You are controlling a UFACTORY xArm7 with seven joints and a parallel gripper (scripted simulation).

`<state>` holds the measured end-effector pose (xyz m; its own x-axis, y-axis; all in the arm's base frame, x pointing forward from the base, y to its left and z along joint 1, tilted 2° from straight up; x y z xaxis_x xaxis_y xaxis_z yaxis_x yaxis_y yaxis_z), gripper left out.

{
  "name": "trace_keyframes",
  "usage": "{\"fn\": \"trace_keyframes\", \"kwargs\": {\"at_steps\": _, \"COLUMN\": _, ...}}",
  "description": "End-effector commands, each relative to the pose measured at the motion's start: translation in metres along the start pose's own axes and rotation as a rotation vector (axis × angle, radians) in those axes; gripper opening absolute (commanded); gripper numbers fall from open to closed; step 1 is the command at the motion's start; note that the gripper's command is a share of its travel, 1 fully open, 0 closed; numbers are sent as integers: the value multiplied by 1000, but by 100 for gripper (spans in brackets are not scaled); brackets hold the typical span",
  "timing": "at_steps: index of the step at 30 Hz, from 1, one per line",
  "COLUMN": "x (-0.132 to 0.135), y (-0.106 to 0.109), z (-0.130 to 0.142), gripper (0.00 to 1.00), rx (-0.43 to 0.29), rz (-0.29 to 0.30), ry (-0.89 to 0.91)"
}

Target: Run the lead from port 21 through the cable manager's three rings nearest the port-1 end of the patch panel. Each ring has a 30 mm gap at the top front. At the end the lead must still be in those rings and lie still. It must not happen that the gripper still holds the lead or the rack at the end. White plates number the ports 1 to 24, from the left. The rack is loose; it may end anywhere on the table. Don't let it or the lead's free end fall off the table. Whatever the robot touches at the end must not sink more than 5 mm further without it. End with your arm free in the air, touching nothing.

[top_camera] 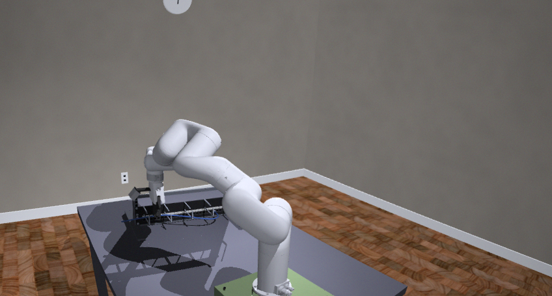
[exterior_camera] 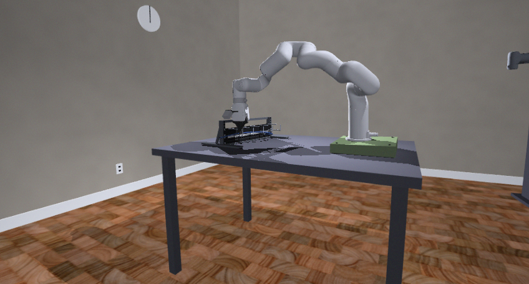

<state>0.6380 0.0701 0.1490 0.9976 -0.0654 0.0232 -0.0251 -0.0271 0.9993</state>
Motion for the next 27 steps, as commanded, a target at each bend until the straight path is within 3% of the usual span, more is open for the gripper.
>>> {"fn": "trace_keyframes", "kwargs": {"at_steps": 1, "x": 1, "y": 3, "z": 0, "gripper": 0, "rx": 0, "rz": 5, "ry": 0}}
{"fn": "trace_keyframes", "kwargs": {"at_steps": 12, "x": 1, "y": 3, "z": 0, "gripper": 0, "rx": 0, "rz": 5, "ry": 0}}
{"fn": "trace_keyframes", "kwargs": {"at_steps": 13, "x": 1, "y": 3, "z": 0, "gripper": 33, "rx": 0, "rz": 5, "ry": 0}}
{"fn": "trace_keyframes", "kwargs": {"at_steps": 27, "x": 1, "y": 3, "z": 0, "gripper": 33, "rx": 0, "rz": 5, "ry": 0}}
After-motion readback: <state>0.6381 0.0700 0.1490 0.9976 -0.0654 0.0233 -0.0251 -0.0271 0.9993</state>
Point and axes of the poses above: the point where the finger pads meet when closed, its own y axis back along the fingers, its own x axis across the jaws, z = x × y, the point moved 9 cm from there along y, back along the fingers, and after that the axes turned 8 degrees about y, right-handed, at the moved point
